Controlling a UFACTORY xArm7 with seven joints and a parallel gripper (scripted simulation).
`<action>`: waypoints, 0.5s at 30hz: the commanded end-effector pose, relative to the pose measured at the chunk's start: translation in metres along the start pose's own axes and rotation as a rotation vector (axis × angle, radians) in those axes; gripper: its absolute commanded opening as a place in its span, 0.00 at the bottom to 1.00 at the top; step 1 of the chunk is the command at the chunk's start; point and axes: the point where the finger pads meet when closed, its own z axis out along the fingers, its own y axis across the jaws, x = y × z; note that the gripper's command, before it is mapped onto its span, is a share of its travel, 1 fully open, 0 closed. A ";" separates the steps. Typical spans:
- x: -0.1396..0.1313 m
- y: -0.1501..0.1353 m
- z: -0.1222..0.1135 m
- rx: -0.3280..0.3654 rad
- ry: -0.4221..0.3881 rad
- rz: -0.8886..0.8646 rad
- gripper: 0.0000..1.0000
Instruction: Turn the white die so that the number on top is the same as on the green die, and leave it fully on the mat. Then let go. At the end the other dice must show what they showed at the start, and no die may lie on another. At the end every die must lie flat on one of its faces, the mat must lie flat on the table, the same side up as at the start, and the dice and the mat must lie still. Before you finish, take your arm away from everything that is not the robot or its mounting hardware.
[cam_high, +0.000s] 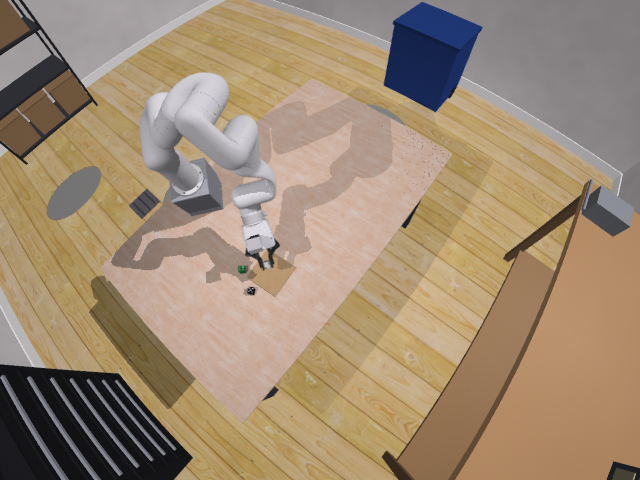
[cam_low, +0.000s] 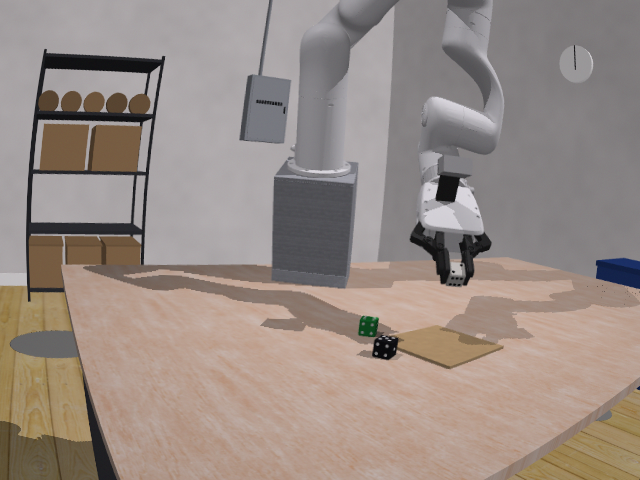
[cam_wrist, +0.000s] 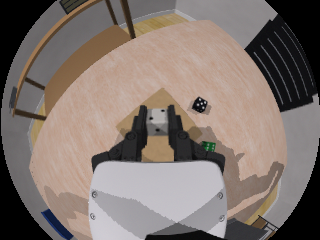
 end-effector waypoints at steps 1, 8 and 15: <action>-0.002 0.000 0.001 -0.003 0.169 0.009 0.21; -0.002 0.000 0.000 -0.002 0.197 0.008 0.21; -0.005 0.000 0.002 -0.002 0.197 0.008 0.21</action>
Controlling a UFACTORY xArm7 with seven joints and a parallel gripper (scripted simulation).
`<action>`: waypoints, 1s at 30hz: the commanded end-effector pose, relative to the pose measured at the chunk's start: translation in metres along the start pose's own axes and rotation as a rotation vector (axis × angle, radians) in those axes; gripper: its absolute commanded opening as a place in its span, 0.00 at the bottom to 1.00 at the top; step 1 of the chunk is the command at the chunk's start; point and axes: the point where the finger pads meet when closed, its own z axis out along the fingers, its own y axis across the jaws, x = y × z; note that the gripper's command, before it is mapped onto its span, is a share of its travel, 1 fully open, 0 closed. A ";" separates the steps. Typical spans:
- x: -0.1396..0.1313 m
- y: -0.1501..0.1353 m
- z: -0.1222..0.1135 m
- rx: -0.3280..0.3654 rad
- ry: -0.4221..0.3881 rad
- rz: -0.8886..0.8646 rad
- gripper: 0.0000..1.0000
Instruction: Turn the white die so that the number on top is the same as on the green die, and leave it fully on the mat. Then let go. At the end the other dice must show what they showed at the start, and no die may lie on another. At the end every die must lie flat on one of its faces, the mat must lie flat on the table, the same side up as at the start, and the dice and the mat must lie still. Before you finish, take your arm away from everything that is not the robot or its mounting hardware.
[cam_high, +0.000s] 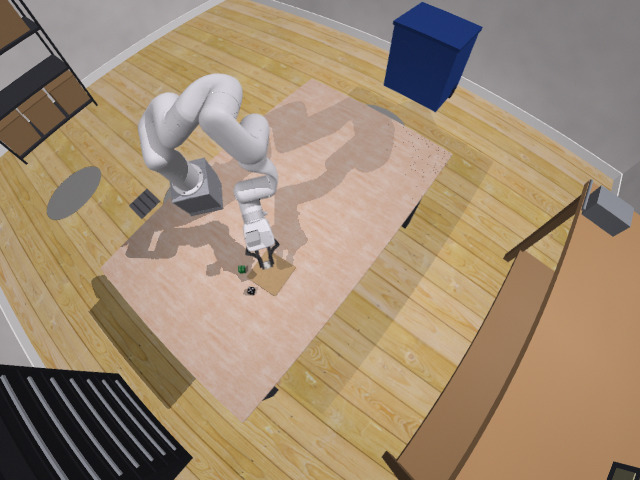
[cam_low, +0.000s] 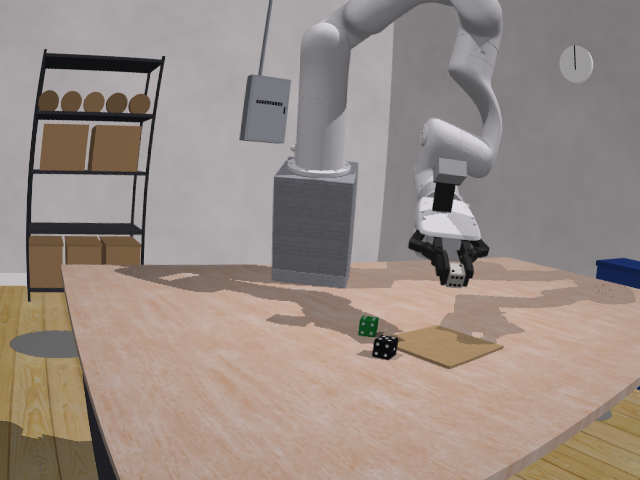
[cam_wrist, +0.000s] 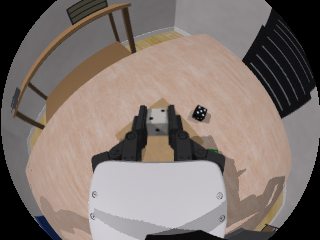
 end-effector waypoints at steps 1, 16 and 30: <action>-0.004 -0.001 0.002 -0.001 0.007 0.002 0.21; -0.040 -0.001 0.022 -0.001 0.007 0.002 0.21; -0.062 -0.001 0.034 -0.001 0.007 0.002 0.21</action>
